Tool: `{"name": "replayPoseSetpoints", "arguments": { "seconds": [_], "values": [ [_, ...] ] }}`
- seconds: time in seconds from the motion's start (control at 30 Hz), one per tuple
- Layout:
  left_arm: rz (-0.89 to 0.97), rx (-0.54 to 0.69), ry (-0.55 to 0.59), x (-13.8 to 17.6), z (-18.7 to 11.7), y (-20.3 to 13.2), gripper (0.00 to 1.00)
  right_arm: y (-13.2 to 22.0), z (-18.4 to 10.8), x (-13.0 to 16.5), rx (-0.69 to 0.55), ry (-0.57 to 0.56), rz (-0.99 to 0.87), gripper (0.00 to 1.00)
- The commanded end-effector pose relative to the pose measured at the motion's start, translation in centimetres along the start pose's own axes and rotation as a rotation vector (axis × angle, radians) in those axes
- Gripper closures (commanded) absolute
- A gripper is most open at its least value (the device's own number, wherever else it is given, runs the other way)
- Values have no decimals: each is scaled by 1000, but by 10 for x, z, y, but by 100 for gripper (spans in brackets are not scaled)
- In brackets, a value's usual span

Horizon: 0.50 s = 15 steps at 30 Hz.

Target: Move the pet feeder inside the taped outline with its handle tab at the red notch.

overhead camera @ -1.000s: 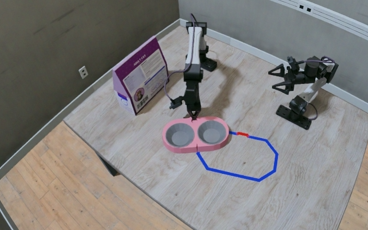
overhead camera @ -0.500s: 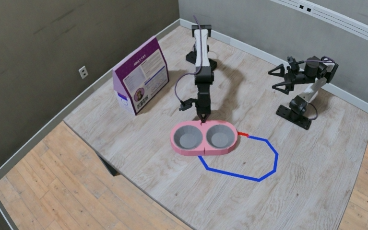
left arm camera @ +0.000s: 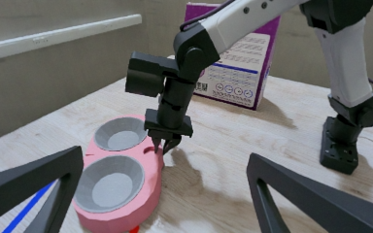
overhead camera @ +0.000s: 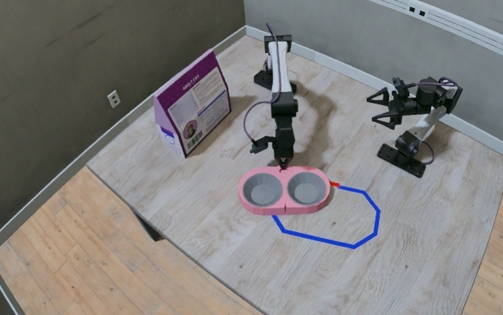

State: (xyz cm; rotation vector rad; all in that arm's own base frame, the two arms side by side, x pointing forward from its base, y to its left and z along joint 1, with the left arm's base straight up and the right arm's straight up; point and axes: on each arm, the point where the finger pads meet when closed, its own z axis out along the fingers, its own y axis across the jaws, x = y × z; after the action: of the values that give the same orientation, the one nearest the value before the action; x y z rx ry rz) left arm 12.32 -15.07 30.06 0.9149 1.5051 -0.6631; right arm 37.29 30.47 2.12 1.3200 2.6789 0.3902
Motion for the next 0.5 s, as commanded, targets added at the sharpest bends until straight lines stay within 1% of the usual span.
{"name": "replayPoseSetpoints", "arguments": {
  "seconds": [0.0, 0.1, 0.13, 0.2, 0.23, 0.27, 0.33, 0.47],
  "values": [
    [9, -8, -15, -5, 0, 2, 0, 5, 6, 2, -6, 2, 0, 89],
    [9, -8, -15, -5, 0, 2, 0, 5, 6, 2, -6, 2, 0, 89],
    [9, -8, -15, -5, 0, 2, 0, 5, 6, 2, -6, 2, 0, 78],
    [9, -8, -15, -5, 0, 2, 0, 5, 6, 2, -6, 2, 0, 78],
    [9, -8, -15, -5, 0, 2, 0, 5, 6, 2, -6, 2, 0, 66],
    [9, -8, -15, -5, 0, 2, 0, 5, 6, 2, -5, 2, 0, 66],
    [9, -8, -15, -5, 0, 2, 0, 9, -15, 3, -49, 4, -1, 66],
    [9, -8, -15, -5, 0, 2, 0, 1, -33, 4, -42, 4, 6, 66]
  ]
}}
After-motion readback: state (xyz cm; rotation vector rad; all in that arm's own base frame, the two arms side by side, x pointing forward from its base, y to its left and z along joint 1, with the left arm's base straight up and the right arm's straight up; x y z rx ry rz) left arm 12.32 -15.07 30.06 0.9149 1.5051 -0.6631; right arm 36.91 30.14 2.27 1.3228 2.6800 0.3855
